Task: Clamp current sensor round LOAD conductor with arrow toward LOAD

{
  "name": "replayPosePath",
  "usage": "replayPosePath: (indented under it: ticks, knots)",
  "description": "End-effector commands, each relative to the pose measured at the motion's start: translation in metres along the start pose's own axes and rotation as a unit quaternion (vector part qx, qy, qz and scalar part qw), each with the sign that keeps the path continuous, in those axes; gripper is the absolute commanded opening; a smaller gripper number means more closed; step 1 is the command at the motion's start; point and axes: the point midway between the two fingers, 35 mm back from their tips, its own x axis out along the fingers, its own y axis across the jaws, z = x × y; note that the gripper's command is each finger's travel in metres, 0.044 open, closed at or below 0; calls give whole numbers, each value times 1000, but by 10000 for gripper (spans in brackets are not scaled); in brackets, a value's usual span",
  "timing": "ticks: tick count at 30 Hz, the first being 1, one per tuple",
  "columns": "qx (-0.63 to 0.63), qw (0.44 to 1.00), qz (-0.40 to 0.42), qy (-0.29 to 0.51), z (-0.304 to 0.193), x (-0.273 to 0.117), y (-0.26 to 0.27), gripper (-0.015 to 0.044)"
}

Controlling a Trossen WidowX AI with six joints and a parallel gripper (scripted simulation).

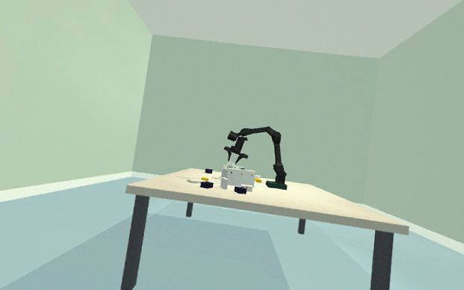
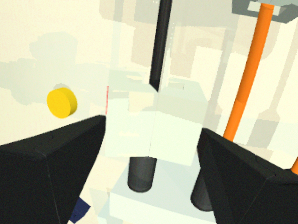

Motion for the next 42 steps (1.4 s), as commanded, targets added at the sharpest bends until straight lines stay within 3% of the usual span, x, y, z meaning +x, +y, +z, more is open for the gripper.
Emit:
replayPosePath:
  ticks: [1,18,42]
  knots:
    - [-3,1000,1,1,0,7,0,0]
    - [-3,1000,1,1,-1,34,-1,0]
    - [0,1000,0,0,0,29,-1,0]
